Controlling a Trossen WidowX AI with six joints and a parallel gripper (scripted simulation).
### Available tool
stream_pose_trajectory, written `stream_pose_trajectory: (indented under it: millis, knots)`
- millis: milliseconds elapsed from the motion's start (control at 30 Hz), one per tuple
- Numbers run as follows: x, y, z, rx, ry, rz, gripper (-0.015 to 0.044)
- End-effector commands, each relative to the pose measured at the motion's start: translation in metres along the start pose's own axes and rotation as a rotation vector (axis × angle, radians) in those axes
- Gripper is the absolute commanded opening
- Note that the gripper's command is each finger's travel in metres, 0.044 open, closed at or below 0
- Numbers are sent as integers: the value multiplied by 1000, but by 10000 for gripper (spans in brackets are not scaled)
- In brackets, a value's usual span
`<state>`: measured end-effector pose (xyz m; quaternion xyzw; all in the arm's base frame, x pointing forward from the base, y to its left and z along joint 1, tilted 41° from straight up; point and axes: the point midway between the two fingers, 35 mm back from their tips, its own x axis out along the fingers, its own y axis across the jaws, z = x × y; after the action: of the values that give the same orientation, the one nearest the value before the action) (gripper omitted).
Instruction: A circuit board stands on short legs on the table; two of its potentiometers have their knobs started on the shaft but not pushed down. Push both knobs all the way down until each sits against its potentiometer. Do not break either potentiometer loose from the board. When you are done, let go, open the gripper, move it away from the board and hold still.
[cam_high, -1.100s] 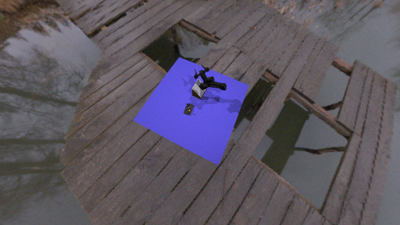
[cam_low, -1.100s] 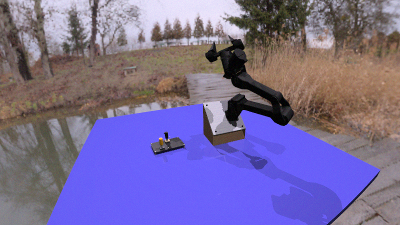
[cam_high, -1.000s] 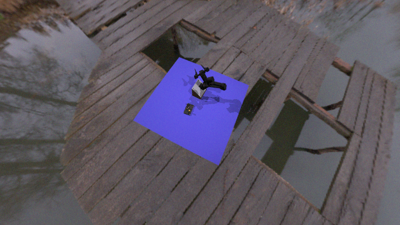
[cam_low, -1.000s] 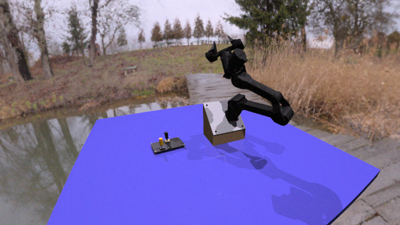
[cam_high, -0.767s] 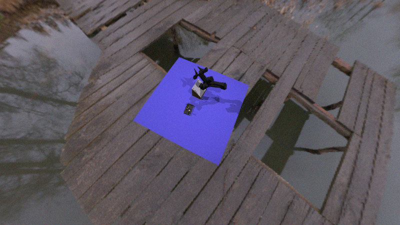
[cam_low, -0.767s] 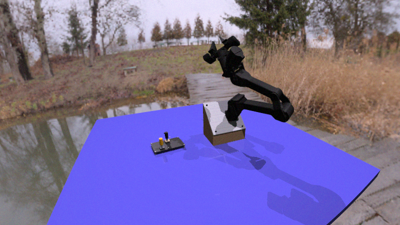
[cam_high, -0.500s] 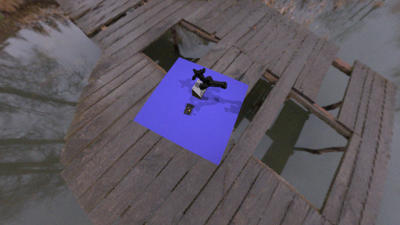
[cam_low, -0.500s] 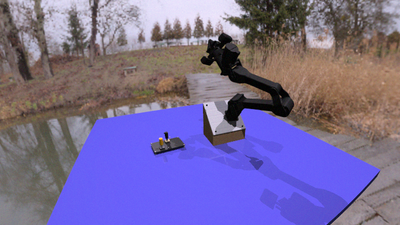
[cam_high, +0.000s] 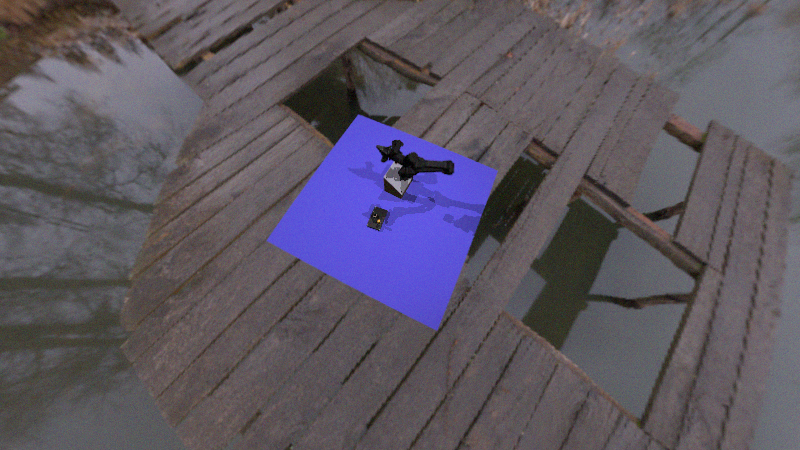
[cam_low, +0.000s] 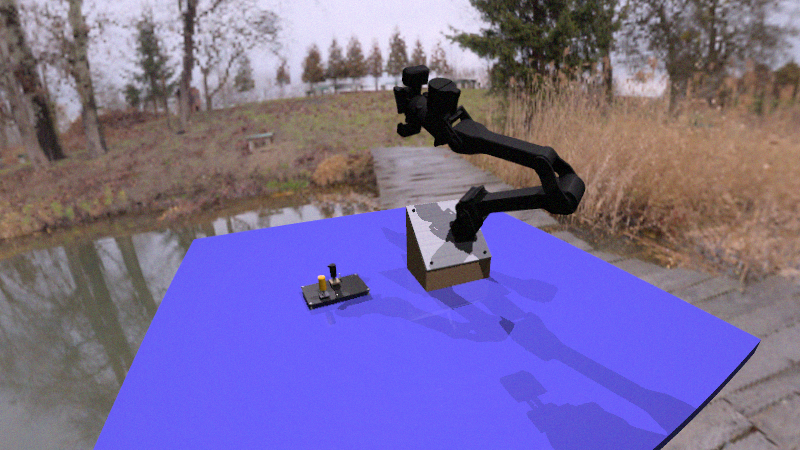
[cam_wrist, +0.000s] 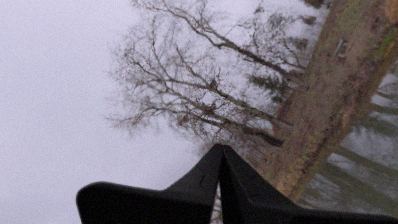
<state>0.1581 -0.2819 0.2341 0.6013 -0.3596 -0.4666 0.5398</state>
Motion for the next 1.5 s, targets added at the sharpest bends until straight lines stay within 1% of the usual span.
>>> stream_pose_trajectory:
  millis: [0, 467, 667, 1100, 1467]
  knots:
    - [5, -6, -13, -110, 49, -45, 0]
    - [18, -33, -58, -523, 260, -181, 0]
    - [17, -54, -81, -681, 368, -222, 0]
    - [15, -82, -119, -1033, 620, -266, 0]
    - [8, -108, -149, -1317, 871, -253, 0]
